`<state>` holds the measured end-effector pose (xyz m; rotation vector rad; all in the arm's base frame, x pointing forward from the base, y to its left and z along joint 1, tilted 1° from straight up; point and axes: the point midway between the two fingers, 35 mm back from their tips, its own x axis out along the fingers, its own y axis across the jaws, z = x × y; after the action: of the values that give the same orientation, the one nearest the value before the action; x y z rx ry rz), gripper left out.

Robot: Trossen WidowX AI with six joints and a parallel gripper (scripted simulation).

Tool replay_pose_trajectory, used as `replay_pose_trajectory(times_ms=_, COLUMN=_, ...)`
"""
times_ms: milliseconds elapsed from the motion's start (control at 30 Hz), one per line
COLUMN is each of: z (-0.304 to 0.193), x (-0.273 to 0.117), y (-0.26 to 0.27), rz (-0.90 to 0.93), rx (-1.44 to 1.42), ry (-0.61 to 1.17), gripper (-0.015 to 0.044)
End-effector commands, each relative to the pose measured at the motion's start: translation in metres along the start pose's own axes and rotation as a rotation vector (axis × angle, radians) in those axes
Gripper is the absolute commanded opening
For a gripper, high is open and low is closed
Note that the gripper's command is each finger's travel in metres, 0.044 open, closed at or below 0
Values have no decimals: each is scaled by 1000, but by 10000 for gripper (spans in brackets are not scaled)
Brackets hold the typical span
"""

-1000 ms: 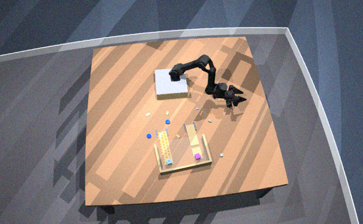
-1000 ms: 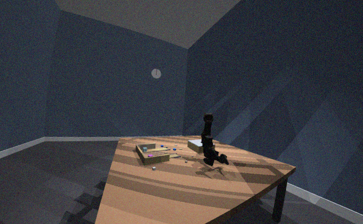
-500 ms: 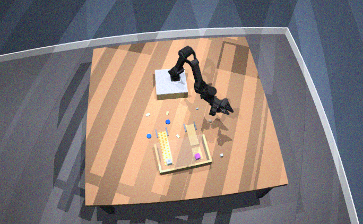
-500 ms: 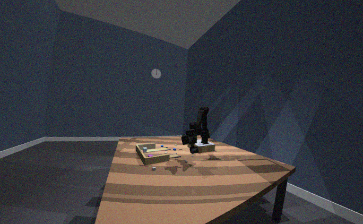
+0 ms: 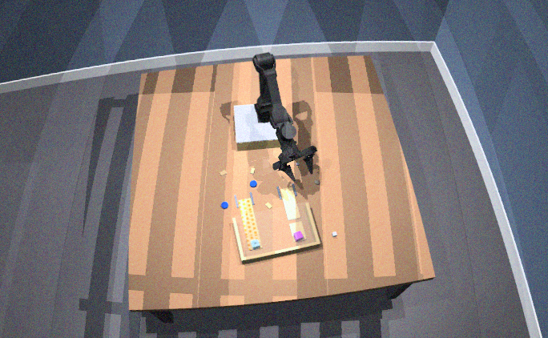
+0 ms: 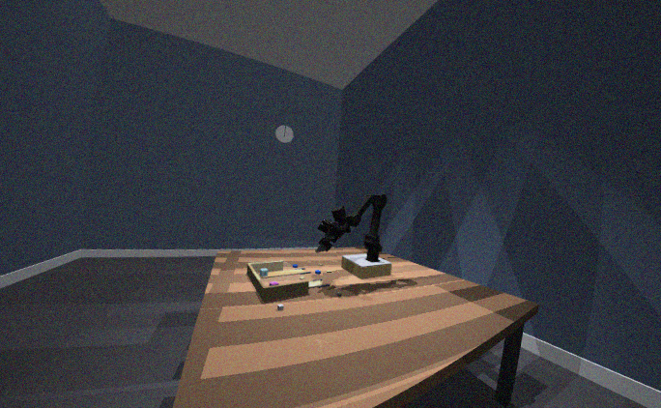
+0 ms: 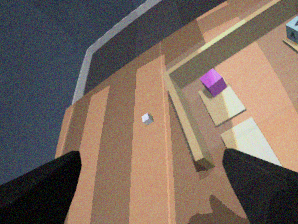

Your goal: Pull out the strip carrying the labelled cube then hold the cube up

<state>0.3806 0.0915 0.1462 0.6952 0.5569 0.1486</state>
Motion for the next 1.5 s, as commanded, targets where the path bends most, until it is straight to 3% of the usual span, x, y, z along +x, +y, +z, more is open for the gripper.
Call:
replay_pose_trajectory(times_ms=0, z=30, x=-49, y=-50, rz=-215, rx=-326, ry=-51, gripper=400)
replay_pose_trajectory(times_ms=167, z=41, x=-90, y=-86, rz=-385, rx=-557, ry=-24, gripper=400)
replay_pose_trajectory(times_ms=567, z=41, x=-92, y=-87, rz=-391, rx=-565, ry=-22, gripper=400)
replay_pose_trajectory(times_ms=1067, z=85, x=-35, y=-153, rz=-564, rx=-558, ry=509, gripper=6)
replay_pose_trajectory(times_ms=1467, z=83, x=-4, y=-231, rz=-564, rx=-483, ry=935, gripper=0)
